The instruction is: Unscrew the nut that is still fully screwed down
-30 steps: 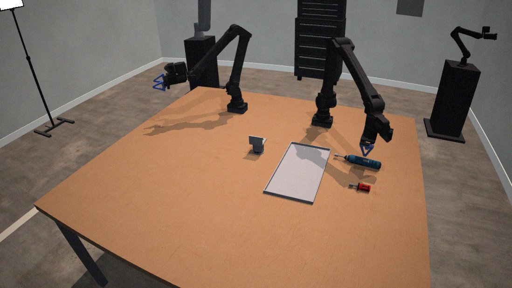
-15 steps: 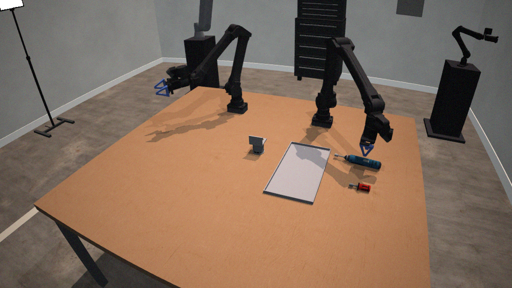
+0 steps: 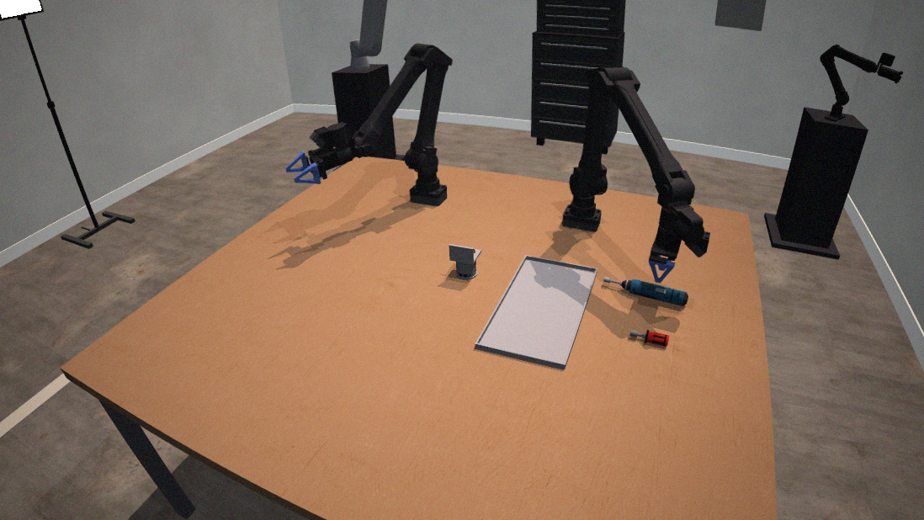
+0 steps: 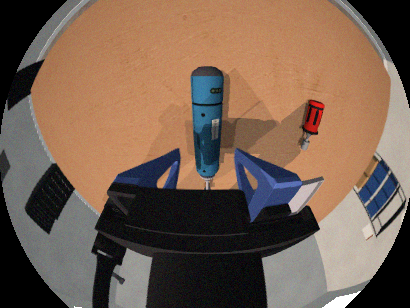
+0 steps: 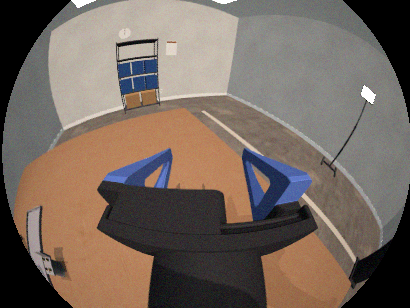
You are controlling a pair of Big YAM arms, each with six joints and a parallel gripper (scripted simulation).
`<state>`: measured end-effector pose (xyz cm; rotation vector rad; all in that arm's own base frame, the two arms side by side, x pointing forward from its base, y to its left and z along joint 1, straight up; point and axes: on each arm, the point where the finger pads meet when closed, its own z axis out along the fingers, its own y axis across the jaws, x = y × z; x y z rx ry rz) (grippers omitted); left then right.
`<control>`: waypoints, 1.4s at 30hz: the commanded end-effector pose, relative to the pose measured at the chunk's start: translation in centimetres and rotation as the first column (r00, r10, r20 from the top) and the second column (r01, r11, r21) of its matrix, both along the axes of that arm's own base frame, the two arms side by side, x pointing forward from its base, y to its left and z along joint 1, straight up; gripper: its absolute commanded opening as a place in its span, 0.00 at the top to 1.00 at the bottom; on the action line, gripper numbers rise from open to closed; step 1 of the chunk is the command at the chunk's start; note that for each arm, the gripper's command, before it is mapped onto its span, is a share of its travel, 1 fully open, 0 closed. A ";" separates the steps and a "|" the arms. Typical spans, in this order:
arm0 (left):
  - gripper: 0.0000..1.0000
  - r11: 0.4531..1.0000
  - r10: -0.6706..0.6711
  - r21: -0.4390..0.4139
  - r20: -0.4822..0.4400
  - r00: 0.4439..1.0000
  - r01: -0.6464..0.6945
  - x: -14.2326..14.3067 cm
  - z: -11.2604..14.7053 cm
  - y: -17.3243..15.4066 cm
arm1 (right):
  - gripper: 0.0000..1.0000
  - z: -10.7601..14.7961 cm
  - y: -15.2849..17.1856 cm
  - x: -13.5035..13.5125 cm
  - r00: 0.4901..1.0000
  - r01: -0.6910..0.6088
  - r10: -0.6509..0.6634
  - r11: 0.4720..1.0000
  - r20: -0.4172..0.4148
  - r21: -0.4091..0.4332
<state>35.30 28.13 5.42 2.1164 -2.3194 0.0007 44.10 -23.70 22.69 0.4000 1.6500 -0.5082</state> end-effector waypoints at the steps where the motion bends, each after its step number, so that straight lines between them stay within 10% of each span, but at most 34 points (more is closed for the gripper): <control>1: 0.35 0.999 0.001 0.033 0.040 0.999 -0.003 1.7 1.2 2.3 | 0.14 0.0 3.5 1.1 0.998 -0.065 0.065 0.998 0.003 0.024; 9: 0.35 0.999 0.001 0.033 0.040 0.999 -0.003 1.7 1.2 2.3 | 0.14 -0.4 10.7 4.8 0.978 -0.209 0.209 0.977 -0.001 0.046; 14: 0.35 0.999 0.001 0.033 0.040 0.999 -0.003 1.7 1.2 2.3 | 0.14 -0.5 9.6 4.5 0.982 -0.187 0.188 0.981 -0.002 0.047; 42: 0.35 0.999 0.001 0.033 0.040 0.999 -0.003 1.7 1.2 2.3 | 0.14 -3.2 33.2 3.6 0.808 -0.581 0.588 0.806 -0.040 0.114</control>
